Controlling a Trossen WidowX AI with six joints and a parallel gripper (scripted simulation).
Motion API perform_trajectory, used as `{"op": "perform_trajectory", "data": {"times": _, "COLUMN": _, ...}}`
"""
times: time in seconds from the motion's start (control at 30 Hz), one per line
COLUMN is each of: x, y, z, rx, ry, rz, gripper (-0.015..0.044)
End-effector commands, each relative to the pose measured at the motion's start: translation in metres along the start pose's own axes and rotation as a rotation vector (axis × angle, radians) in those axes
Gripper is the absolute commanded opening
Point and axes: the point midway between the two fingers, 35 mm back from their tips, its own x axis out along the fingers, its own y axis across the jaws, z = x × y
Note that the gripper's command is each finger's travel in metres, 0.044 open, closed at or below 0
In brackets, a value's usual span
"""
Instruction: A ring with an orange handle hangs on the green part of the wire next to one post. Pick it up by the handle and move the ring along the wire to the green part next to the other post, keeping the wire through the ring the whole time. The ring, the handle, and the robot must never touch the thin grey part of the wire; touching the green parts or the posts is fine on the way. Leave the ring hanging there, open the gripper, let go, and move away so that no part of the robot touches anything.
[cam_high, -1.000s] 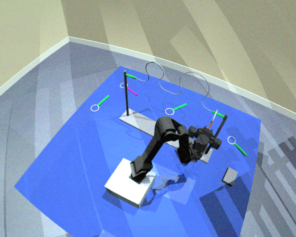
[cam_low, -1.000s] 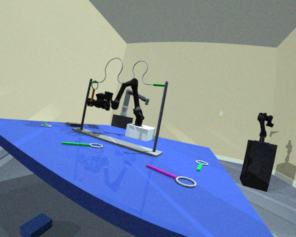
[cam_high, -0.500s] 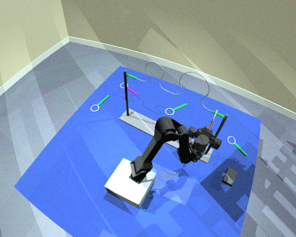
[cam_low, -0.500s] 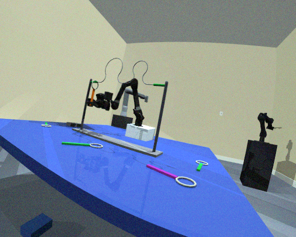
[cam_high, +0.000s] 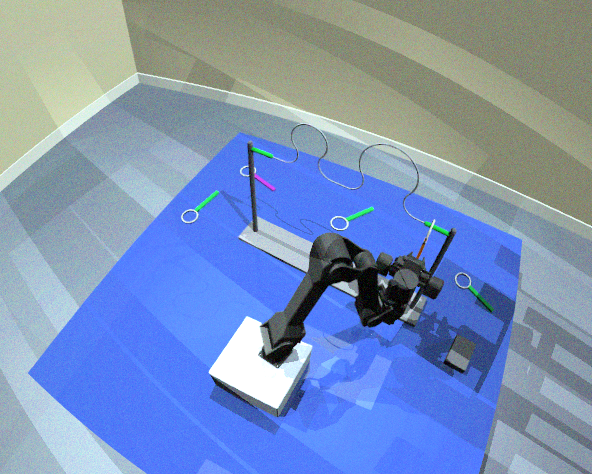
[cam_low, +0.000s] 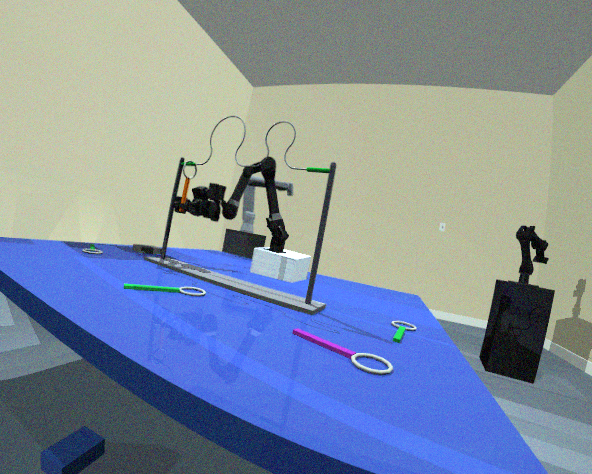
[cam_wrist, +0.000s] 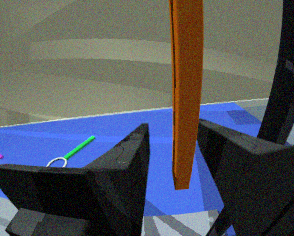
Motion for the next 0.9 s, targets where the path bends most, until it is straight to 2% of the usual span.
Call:
{"op": "perform_trajectory", "data": {"times": 0.0, "x": 0.0, "y": 0.0, "z": 0.0, "rx": 0.0, "ry": 0.0, "rz": 0.0, "gripper": 0.0107}}
{"op": "perform_trajectory", "data": {"times": 0.1, "x": 0.0, "y": 0.0, "z": 0.0, "rx": 0.0, "ry": 0.0, "rz": 0.0, "gripper": 0.0029}}
{"op": "perform_trajectory", "data": {"times": 0.17, "x": 0.0, "y": 0.0, "z": 0.0, "rx": 0.0, "ry": 0.0, "rz": 0.0, "gripper": 0.0015}}
{"op": "perform_trajectory", "data": {"times": 0.37, "x": 0.0, "y": 0.0, "z": 0.0, "rx": 0.0, "ry": 0.0, "rz": 0.0, "gripper": -0.0142}}
{"op": "perform_trajectory", "data": {"times": 0.87, "x": -0.001, "y": 0.0, "z": 0.02, "rx": 0.002, "ry": 0.0, "rz": 0.003, "gripper": -0.015}}
